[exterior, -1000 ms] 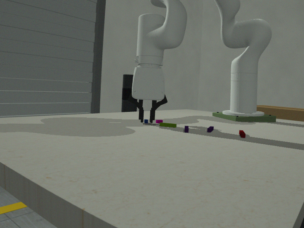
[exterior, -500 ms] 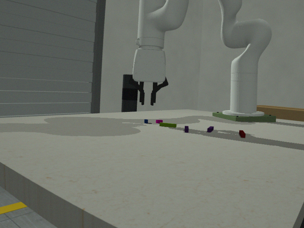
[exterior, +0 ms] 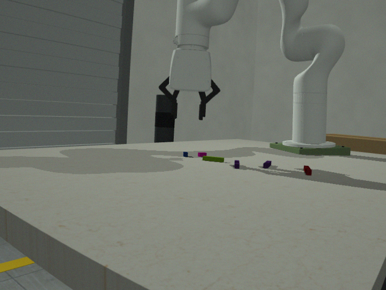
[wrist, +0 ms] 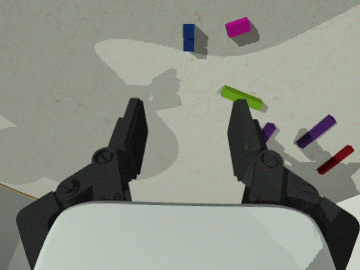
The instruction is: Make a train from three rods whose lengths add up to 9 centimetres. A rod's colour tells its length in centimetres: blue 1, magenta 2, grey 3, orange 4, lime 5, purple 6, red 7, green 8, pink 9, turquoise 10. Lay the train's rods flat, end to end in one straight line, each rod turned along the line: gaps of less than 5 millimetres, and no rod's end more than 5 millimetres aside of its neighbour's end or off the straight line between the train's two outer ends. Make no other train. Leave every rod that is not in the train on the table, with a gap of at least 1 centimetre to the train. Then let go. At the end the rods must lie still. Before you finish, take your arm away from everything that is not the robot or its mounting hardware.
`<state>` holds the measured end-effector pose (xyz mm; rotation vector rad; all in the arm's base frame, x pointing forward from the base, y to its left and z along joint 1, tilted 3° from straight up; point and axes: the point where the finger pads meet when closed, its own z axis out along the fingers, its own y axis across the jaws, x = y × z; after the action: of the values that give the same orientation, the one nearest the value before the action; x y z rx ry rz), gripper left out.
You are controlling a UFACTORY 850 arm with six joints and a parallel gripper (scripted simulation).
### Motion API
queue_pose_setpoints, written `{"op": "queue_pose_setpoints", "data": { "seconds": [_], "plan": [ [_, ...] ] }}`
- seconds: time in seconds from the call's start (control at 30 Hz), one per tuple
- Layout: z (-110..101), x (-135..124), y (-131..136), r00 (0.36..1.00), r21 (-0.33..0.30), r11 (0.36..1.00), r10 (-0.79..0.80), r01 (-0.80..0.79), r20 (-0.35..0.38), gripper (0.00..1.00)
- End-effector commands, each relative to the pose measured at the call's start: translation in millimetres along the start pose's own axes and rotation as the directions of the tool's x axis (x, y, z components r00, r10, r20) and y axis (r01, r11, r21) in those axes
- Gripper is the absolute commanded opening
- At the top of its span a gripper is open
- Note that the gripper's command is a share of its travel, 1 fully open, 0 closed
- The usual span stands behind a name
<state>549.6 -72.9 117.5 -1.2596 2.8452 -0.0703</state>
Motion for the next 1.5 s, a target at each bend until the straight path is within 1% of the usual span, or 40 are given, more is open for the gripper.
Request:
{"op": "queue_pose_setpoints", "data": {
  "seconds": [0.0, 0.57, 0.63, 0.7, 0.77, 1.03, 1.1, 1.13, 1.23, 1.47],
  "plan": [
    [-1.4, -0.6, -0.8, 1.000, 0.002, 1.000, 0.000, 0.000, 0.001, 1.00],
    [-1.4, -0.8, -0.6, 1.000, 0.002, 1.000, 0.000, 0.000, 0.001, 1.00],
    [-0.8, -5.4, 3.3, 1.000, 0.002, 1.000, 0.007, -0.007, 0.001, 1.00],
    [1.0, -19.4, 15.9, 1.000, 0.001, 1.000, 0.026, -0.026, 0.001, 1.00],
    [3.3, -38.2, 34.3, 0.999, 0.001, 0.999, 0.052, -0.052, 0.001, 1.00],
    [9.2, -82.8, 86.1, 0.993, 0.001, 0.993, 0.122, -0.122, 0.000, 1.00],
    [9.2, -82.8, 86.1, 0.993, 0.001, 0.993, 0.122, -0.122, 0.000, 1.00],
    [11.2, -97.2, 106.2, 0.989, 0.000, 0.989, 0.147, -0.147, 0.000, 1.00],
    [12.6, -106.4, 120.1, 0.986, 0.000, 0.986, 0.164, -0.164, 0.001, 1.00],
    [17.2, -136.1, 172.9, 0.974, 0.000, 0.974, 0.226, -0.226, 0.001, 1.00]
  ]
}}
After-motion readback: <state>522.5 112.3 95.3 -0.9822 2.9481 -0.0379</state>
